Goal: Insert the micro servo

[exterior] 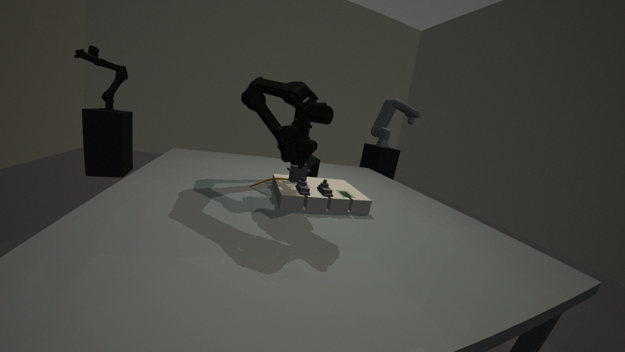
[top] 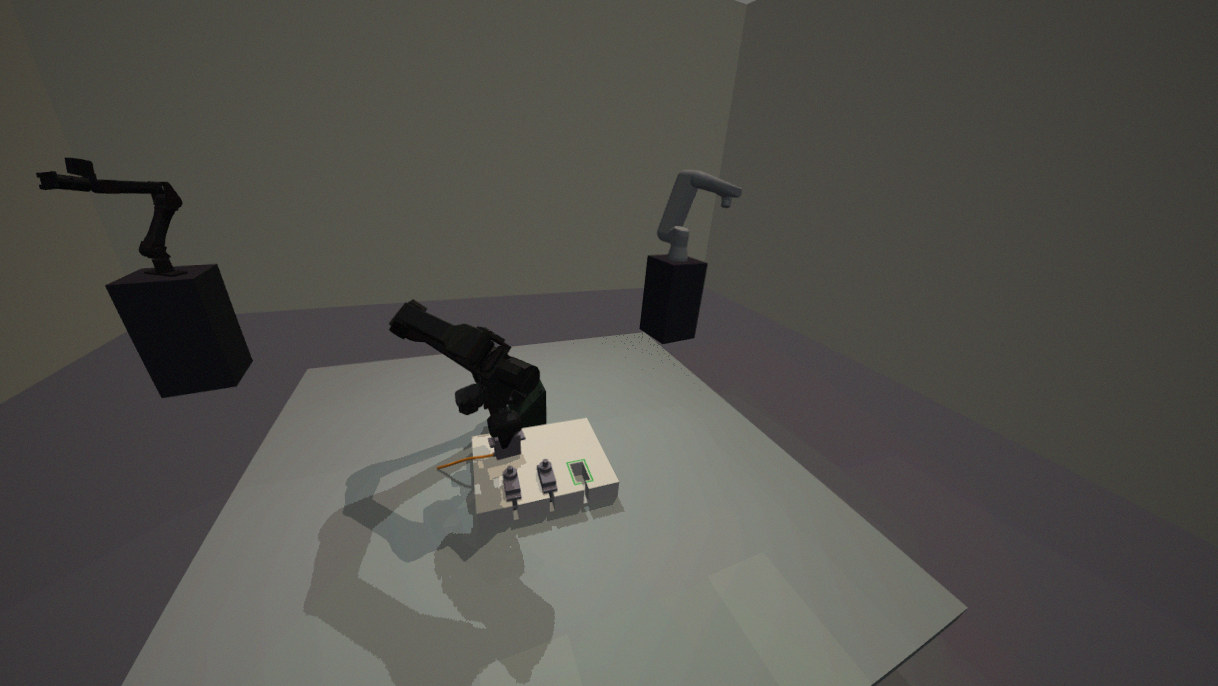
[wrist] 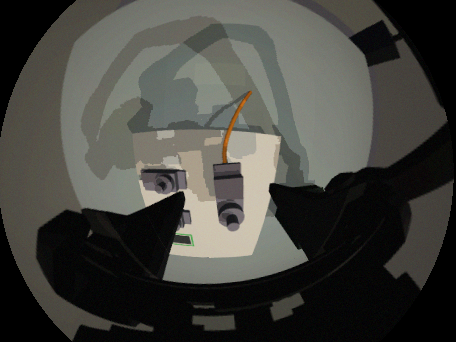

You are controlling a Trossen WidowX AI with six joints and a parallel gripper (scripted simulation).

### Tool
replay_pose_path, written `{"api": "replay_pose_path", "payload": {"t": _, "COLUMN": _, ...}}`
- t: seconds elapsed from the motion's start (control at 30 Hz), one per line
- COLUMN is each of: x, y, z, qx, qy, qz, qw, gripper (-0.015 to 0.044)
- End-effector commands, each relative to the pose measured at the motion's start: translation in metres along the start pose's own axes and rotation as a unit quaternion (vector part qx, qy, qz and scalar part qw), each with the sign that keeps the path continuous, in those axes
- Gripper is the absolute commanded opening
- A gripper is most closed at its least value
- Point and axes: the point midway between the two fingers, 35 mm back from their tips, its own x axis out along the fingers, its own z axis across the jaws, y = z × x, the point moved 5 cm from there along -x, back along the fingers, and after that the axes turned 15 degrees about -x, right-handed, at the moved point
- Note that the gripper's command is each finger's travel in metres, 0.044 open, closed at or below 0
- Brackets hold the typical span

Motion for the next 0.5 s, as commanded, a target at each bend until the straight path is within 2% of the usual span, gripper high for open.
{"api": "replay_pose_path", "payload": {"t": 0.0, "x": 0.0068, "y": 0.0007, "z": -0.0014, "qx": -0.005, "qy": 0.002, "qz": -0.003, "qw": 1.000, "gripper": 0.0440}}
{"api": "replay_pose_path", "payload": {"t": 0.17, "x": 0.0123, "y": 0.0006, "z": -0.0015, "qx": -0.004, "qy": 0.002, "qz": -0.003, "qw": 1.000, "gripper": 0.0440}}
{"api": "replay_pose_path", "payload": {"t": 0.47, "x": 0.0123, "y": 0.0006, "z": -0.0015, "qx": -0.004, "qy": 0.002, "qz": -0.003, "qw": 1.000, "gripper": 0.0204}}
